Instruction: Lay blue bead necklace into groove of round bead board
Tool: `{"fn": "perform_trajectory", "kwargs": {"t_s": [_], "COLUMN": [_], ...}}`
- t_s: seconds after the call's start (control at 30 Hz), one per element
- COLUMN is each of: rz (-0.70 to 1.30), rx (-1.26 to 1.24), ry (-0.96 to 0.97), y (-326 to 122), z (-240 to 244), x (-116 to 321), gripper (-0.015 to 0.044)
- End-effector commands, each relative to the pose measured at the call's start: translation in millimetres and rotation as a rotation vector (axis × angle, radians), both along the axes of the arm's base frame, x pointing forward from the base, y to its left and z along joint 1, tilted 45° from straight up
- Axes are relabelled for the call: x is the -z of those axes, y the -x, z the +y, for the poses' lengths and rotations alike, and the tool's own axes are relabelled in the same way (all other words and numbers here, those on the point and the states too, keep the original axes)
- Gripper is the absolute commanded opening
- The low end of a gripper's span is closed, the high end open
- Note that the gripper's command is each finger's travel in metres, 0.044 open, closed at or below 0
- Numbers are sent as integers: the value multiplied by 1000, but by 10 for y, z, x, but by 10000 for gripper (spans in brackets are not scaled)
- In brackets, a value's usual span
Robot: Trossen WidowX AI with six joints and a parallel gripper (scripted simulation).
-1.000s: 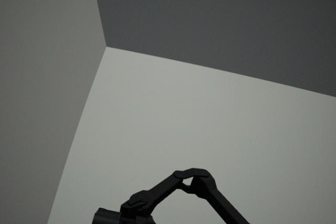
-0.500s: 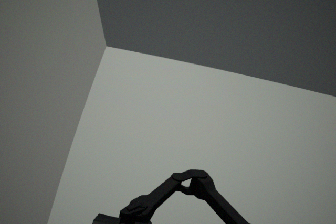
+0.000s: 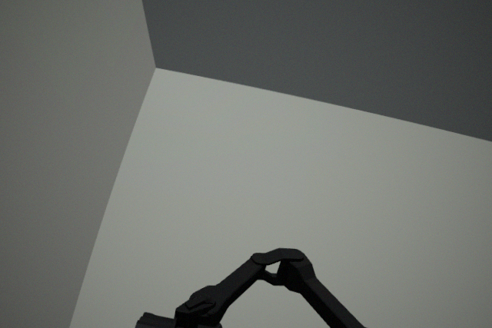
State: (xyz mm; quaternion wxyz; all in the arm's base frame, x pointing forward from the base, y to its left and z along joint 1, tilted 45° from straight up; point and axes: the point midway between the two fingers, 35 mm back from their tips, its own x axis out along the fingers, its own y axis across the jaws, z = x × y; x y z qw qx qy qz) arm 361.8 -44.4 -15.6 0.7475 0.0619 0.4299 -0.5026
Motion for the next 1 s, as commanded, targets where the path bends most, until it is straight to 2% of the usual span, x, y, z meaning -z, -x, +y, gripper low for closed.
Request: {"fn": "perform_trajectory", "kwargs": {"t_s": [0.0,0.97], "rz": [-1,2], "rx": [0,-4], "ry": [0,3], "y": [-2,6], "z": [2,33], "x": [-4,-32], "gripper": [0,0]}}
